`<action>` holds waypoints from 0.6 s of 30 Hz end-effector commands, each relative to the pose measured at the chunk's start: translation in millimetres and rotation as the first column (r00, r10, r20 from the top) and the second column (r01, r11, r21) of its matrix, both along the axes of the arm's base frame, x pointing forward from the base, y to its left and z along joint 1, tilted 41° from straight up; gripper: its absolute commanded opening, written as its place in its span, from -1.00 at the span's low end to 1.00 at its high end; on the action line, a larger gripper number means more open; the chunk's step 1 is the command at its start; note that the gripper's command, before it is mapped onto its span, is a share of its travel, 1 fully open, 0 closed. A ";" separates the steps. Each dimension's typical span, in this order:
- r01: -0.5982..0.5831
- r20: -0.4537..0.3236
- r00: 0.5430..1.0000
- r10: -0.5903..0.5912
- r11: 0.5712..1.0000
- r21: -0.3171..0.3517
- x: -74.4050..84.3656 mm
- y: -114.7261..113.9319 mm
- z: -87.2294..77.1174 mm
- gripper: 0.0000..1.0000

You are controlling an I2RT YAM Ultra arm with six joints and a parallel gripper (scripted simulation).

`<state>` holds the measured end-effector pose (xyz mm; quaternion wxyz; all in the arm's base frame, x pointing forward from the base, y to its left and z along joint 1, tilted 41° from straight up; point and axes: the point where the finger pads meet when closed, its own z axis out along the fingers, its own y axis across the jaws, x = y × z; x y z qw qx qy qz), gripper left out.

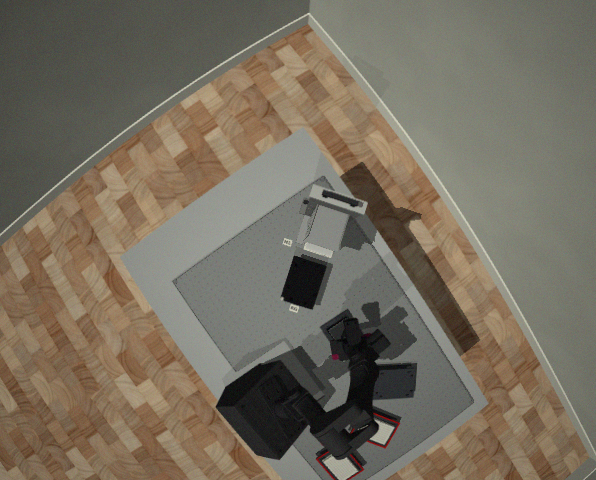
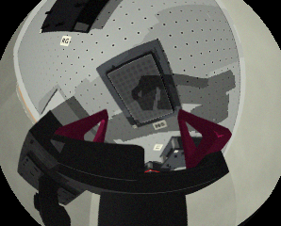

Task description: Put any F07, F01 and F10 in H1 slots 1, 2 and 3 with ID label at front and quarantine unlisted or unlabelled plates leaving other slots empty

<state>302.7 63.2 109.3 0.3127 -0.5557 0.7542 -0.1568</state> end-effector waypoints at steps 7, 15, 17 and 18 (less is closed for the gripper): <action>-0.180 0.022 0.982 0.186 0.971 -0.159 0.8 0.3 3.1 1.00; -0.293 0.013 0.951 0.308 0.918 -0.265 0.7 0.3 3.1 1.00; -0.293 0.013 0.951 0.308 0.918 -0.265 2.5 0.7 1.1 1.00; -0.293 0.013 0.951 0.308 0.918 -0.265 3.3 0.8 0.1 1.00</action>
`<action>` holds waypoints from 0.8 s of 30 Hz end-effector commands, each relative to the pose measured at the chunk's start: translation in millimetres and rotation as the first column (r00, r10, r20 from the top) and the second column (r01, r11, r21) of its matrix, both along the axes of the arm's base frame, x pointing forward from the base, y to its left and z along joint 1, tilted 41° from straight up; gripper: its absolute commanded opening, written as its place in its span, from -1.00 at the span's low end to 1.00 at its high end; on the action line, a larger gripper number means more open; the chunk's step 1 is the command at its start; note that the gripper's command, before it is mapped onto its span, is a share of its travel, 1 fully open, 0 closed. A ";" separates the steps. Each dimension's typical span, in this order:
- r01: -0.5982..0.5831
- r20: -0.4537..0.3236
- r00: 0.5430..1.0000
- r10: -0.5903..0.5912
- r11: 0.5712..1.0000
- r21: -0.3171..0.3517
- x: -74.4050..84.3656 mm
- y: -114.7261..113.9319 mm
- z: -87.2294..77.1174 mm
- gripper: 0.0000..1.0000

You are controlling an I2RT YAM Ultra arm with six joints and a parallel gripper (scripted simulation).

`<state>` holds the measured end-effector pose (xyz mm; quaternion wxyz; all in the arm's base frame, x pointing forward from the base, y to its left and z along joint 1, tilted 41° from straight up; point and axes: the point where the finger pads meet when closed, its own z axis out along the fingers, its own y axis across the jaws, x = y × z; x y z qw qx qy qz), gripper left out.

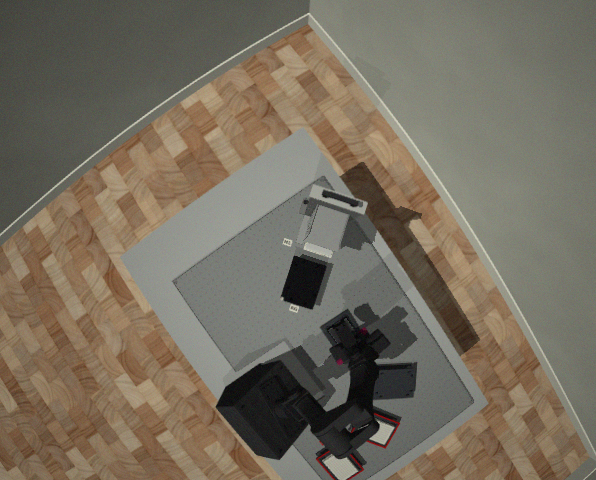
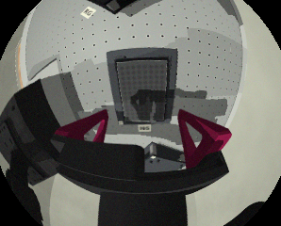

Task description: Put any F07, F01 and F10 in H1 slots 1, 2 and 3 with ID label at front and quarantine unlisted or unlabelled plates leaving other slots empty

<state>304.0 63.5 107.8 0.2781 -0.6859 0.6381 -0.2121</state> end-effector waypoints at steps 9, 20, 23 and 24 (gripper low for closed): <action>-0.028 0.013 1.000 0.029 0.999 -0.022 8.1 1.5 -5.4 1.00; -0.028 0.013 1.000 0.029 0.999 -0.022 15.9 2.9 -14.5 1.00; -0.028 0.013 1.000 0.029 0.999 -0.022 18.4 3.3 -17.5 1.00; -0.028 0.013 1.000 0.029 0.999 -0.022 19.3 3.5 -18.5 1.00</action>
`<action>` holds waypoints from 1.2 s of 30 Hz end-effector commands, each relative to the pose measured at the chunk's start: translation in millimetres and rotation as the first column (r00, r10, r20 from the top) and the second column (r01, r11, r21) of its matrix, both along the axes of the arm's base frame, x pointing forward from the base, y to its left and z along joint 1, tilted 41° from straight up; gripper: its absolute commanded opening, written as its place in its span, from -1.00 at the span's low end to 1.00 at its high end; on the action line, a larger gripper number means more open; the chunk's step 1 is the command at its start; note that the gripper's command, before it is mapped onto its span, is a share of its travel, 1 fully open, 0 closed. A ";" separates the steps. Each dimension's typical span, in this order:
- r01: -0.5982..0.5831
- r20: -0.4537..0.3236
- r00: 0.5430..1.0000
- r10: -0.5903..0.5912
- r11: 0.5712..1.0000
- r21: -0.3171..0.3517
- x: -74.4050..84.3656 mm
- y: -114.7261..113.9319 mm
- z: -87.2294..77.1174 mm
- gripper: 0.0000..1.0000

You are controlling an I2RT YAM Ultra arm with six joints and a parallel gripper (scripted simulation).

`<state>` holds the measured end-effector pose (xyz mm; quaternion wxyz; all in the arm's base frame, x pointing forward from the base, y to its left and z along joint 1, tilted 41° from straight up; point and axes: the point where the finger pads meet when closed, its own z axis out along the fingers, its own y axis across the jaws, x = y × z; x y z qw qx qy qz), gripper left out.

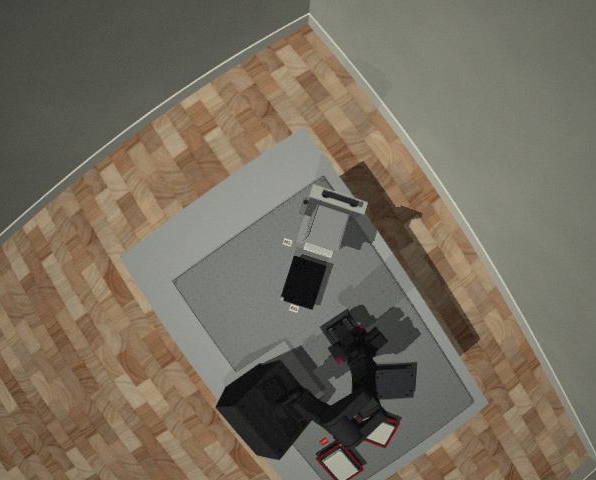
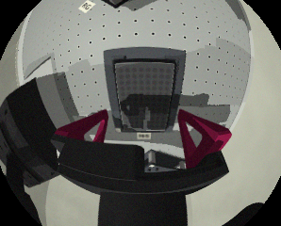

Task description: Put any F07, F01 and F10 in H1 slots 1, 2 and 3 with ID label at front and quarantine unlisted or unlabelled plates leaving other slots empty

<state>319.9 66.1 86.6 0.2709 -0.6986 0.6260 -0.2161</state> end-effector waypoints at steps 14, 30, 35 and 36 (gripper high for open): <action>-0.001 0.015 1.000 0.001 1.000 0.005 13.8 2.7 -9.5 1.00; -0.001 0.015 1.000 0.001 1.000 0.005 25.9 4.7 -23.6 1.00; -0.001 0.015 1.000 0.001 1.000 0.005 28.9 5.3 -27.1 1.00; -0.001 0.015 1.000 0.001 1.000 0.005 28.9 5.3 -27.2 1.00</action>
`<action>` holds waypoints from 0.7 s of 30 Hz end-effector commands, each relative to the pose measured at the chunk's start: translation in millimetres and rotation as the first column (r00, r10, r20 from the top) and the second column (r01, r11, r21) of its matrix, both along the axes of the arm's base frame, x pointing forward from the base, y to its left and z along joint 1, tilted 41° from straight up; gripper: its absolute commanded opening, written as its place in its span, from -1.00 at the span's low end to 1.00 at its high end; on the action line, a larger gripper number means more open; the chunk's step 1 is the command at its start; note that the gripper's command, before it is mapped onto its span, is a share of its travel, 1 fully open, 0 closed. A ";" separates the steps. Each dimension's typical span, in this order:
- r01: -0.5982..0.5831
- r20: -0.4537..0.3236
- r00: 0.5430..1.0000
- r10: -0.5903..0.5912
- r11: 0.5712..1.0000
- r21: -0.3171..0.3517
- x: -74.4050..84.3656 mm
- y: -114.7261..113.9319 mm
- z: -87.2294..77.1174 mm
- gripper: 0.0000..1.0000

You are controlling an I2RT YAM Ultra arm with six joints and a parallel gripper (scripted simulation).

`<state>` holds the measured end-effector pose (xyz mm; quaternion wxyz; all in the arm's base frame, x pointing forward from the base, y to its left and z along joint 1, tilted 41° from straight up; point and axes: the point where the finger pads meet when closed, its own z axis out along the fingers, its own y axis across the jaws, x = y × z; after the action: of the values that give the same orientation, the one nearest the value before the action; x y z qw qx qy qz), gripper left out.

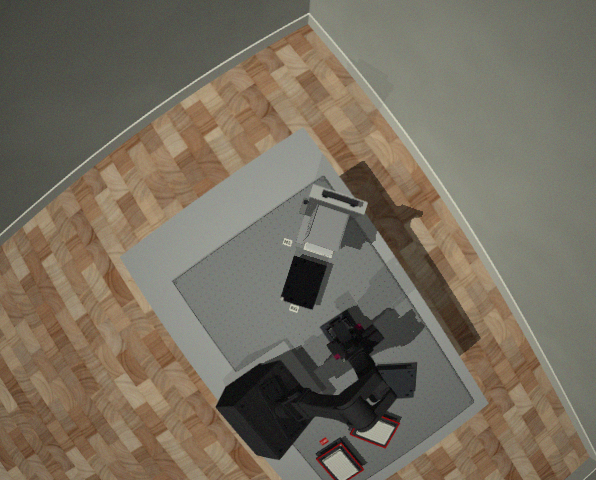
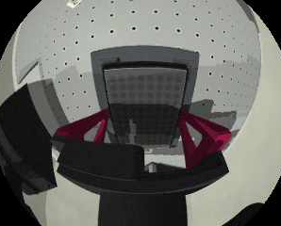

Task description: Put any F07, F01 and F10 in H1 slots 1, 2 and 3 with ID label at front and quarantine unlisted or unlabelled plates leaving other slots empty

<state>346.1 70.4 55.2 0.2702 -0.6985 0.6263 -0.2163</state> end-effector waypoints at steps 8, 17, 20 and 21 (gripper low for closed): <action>-0.002 0.016 1.000 0.002 1.000 0.006 2.7 1.0 4.3 0.72; -0.002 0.016 1.000 0.002 1.000 0.006 2.7 1.0 4.3 0.72; -0.002 0.016 1.000 0.002 1.000 0.006 2.7 1.0 4.3 0.72; -0.002 0.016 1.000 0.002 1.000 0.006 2.7 1.0 4.3 0.72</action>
<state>347.7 70.8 56.7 0.2737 -0.6973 0.6253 -0.2186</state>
